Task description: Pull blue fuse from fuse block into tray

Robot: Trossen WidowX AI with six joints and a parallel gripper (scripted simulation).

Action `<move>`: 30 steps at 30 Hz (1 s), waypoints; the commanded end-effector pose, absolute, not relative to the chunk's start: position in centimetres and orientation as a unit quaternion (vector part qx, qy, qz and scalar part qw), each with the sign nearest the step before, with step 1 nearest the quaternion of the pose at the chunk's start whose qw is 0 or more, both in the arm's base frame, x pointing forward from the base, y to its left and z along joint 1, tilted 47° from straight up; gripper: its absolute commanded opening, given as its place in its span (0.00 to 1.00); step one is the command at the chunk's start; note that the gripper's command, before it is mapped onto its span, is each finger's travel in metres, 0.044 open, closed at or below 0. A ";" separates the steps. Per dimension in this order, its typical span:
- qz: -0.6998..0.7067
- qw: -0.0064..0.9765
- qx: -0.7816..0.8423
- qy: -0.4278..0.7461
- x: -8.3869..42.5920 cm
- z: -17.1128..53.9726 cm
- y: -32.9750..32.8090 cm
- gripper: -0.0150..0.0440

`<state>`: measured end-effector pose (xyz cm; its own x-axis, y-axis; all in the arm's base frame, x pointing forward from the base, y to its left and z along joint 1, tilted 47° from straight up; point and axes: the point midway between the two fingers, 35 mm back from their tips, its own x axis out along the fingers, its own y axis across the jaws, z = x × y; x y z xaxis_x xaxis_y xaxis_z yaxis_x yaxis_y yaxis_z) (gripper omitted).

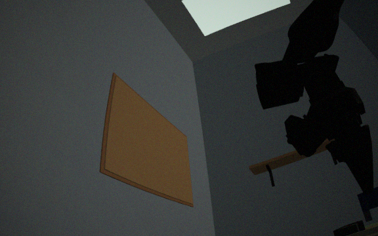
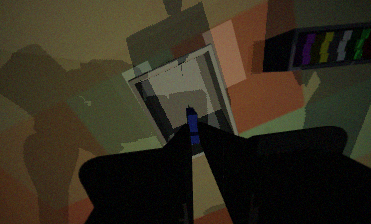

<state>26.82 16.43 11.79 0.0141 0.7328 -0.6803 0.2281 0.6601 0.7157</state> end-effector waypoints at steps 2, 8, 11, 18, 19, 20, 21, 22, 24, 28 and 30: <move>0.202 0.612 0.357 0.676 26.6 10.9 17.2 0.25; 0.202 0.612 0.358 0.676 26.6 10.5 17.6 0.25; 0.202 0.612 0.358 0.676 26.6 10.5 17.6 0.25; 0.205 0.614 0.358 0.673 26.7 10.8 17.4 0.52; 0.205 0.614 0.358 0.673 26.7 10.8 17.4 0.57; 0.205 0.614 0.358 0.673 26.7 10.8 17.4 0.61; 0.205 0.614 0.358 0.673 26.7 10.8 17.4 0.65; 0.205 0.614 0.358 0.673 26.7 10.8 17.4 0.70; 0.205 0.614 0.358 0.673 26.7 10.8 17.4 0.79; 0.202 0.613 0.357 0.676 26.7 12.7 15.2 0.81; 0.201 0.612 0.357 0.676 26.6 13.2 14.6 0.81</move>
